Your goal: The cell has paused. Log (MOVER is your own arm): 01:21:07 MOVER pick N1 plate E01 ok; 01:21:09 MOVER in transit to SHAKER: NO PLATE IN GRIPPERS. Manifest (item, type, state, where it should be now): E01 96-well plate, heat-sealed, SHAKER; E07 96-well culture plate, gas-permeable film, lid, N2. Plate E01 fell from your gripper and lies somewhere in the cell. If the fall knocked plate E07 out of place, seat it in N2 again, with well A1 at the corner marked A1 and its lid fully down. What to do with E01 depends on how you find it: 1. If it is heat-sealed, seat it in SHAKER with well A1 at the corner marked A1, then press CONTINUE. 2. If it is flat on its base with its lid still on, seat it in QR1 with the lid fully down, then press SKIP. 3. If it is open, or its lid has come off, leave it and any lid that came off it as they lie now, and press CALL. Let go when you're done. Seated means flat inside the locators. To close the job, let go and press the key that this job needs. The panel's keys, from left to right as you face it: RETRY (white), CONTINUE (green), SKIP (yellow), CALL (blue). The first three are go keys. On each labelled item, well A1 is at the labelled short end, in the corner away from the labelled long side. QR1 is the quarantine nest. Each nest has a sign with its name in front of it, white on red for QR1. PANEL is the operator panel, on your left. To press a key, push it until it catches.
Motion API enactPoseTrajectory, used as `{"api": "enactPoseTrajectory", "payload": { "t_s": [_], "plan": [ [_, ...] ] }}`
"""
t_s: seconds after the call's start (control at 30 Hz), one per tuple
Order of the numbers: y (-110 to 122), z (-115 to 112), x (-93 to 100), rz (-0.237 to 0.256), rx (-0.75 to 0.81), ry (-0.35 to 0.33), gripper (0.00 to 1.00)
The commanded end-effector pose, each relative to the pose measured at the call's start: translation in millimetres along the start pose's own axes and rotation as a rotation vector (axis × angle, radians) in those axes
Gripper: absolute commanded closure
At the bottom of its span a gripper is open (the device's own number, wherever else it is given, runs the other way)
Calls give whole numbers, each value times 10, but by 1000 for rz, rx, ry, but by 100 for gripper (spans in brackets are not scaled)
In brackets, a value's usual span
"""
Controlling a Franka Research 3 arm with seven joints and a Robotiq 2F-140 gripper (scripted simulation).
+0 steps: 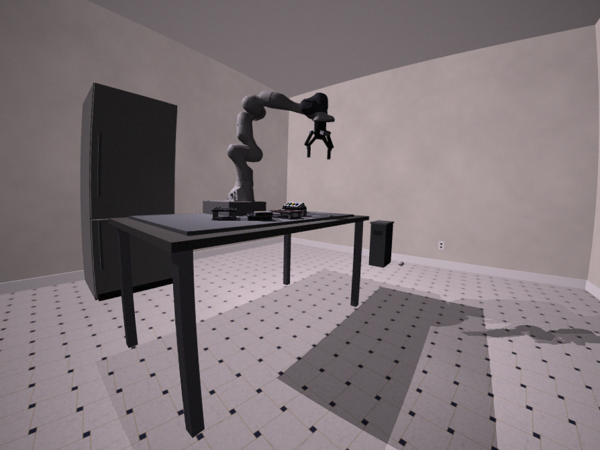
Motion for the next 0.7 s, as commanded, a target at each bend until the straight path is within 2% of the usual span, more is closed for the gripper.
{"api": "enactPoseTrajectory", "payload": {
  "t_s": [0.0, 0.17, 0.3, 0.37, 0.67],
  "plan": [
    [-286, -286, -236, 36, 66, 15, 0],
    [-444, -843, -660, 33, 149, 7, 0],
    [-476, -1275, -995, 27, 212, 4, 0],
    [-476, -1275, -995, 27, 212, 4, 0],
    [-299, -2063, -1660, 5, 329, 13, 0]
  ]
}}
Point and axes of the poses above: the point where the finger pads meet when closed, its own x axis back along the fingers, its own y axis across the jaws, z = x × y, the point moved 2 cm from there along x, back along the fingers, and after that the axes turned 2 degrees about x, right-handed, at the moved point
